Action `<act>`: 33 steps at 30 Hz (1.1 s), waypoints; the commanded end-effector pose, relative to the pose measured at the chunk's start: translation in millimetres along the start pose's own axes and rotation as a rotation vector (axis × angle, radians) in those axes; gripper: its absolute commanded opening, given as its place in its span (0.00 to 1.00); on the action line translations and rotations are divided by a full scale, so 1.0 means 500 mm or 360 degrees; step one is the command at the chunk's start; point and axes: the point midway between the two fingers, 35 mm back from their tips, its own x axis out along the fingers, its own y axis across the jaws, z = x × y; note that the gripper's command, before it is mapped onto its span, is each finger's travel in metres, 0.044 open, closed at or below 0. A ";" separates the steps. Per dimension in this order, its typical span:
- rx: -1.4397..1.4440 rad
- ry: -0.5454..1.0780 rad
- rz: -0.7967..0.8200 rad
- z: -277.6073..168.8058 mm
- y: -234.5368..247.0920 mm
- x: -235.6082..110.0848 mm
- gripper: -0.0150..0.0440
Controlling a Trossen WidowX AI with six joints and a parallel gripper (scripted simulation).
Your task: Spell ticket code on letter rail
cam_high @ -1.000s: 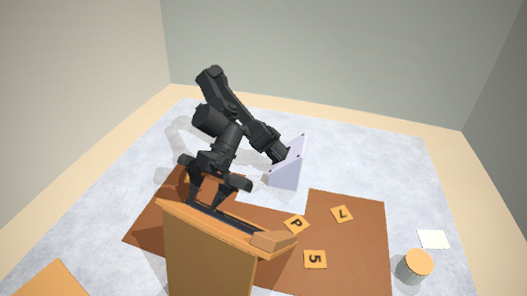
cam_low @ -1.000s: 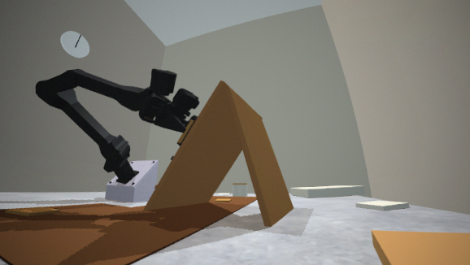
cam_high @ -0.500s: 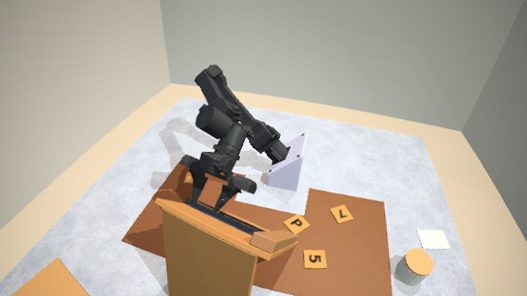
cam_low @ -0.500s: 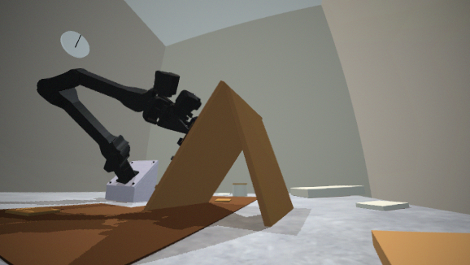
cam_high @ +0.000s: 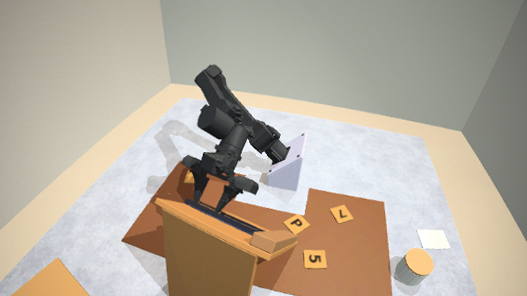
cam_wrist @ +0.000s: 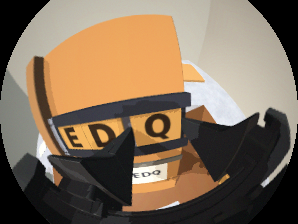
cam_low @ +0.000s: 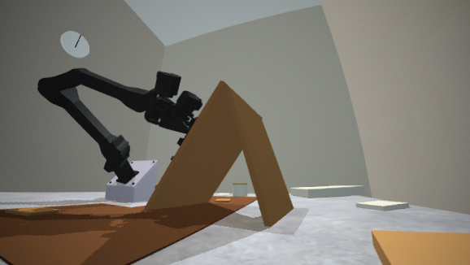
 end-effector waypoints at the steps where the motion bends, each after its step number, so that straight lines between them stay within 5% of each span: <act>1: 0.0004 -0.0001 -0.0002 0.000 0.000 -0.002 0.65; 4: 0.0008 -0.0001 -0.0004 0.000 0.000 -0.011 0.75; 33: 0.0007 0.0001 -0.0002 -0.002 0.003 -0.054 0.75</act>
